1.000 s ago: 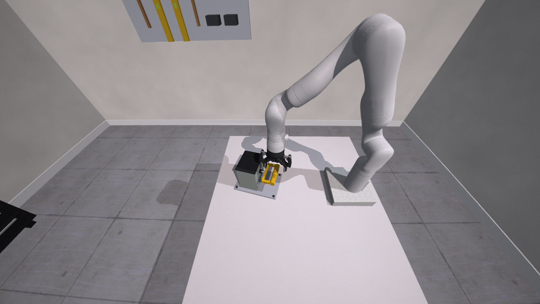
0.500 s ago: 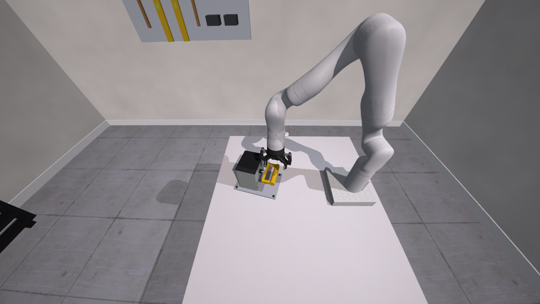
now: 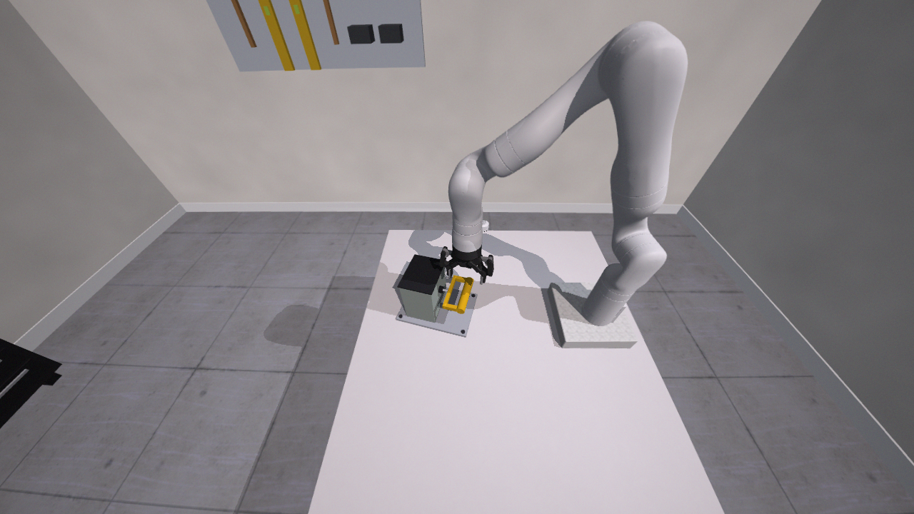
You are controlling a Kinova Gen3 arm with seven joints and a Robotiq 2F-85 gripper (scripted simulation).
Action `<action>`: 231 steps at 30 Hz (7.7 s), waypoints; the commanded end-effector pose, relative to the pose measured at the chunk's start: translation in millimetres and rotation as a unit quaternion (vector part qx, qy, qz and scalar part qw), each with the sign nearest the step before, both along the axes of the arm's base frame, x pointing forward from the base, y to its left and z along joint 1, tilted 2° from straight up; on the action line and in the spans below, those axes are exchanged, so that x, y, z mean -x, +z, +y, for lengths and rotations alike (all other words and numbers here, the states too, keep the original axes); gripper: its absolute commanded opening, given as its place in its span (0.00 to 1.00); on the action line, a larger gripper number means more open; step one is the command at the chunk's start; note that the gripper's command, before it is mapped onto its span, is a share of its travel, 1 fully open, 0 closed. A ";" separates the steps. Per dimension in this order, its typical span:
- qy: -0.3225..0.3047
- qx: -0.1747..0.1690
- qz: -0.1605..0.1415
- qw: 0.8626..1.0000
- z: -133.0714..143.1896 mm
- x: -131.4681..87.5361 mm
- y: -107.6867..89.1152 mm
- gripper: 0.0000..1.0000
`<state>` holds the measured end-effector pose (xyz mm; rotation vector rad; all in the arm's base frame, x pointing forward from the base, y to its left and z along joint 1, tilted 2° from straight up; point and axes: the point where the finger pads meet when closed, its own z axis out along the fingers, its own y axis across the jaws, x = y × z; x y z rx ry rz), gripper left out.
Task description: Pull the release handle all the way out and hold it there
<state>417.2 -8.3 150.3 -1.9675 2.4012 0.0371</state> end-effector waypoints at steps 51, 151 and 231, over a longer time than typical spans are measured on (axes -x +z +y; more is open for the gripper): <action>-0.001 0.002 -0.001 1.000 -3.1 -0.4 1.7 0.00; -0.001 0.002 -0.001 1.000 -1.1 -2.3 -44.5 0.54; -0.001 0.002 -0.001 1.000 -1.0 -2.8 -45.1 0.54</action>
